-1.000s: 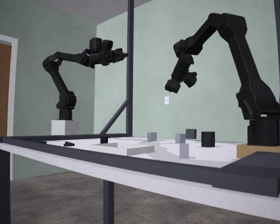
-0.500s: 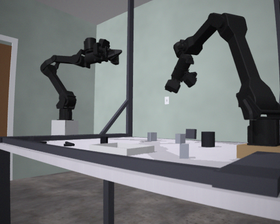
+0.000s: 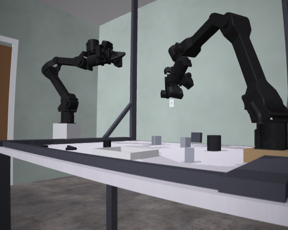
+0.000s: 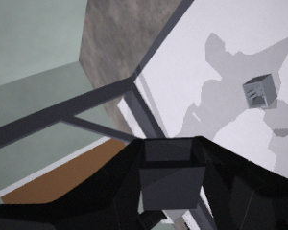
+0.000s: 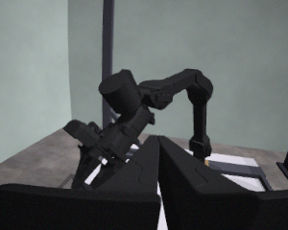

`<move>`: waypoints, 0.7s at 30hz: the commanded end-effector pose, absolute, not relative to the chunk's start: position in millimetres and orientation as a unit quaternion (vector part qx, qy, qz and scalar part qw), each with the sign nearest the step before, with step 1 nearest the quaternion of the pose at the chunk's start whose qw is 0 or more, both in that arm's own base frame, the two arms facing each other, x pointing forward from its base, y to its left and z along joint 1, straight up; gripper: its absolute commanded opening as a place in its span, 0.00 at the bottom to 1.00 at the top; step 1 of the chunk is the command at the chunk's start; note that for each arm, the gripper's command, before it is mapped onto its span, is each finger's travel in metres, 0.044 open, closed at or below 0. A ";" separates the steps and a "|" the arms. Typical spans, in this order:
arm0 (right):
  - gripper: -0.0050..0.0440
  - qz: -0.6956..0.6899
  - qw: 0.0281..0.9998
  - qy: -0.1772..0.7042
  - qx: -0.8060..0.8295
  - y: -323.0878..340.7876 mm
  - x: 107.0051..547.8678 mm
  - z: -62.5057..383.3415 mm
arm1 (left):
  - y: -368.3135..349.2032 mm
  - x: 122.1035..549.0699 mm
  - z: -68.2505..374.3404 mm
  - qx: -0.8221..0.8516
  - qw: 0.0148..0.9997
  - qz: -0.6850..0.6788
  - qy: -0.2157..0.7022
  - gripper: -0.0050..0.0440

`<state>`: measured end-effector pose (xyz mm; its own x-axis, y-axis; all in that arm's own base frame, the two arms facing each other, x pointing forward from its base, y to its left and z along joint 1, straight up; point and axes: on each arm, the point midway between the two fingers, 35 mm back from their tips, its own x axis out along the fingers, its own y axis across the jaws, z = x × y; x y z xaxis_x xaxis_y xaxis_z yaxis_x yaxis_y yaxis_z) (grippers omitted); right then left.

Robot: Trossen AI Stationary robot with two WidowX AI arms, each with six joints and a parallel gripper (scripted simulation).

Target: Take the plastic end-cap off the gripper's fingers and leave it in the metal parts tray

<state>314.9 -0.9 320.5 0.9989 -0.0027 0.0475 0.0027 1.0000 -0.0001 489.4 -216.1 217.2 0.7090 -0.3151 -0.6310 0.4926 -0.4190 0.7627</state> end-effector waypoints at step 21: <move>0.10 -0.003 1.000 -0.030 0.000 -1.6 313.6 325.9 | -108.5 493.8 178.1 0.442 0.789 -0.285 0.318 0.10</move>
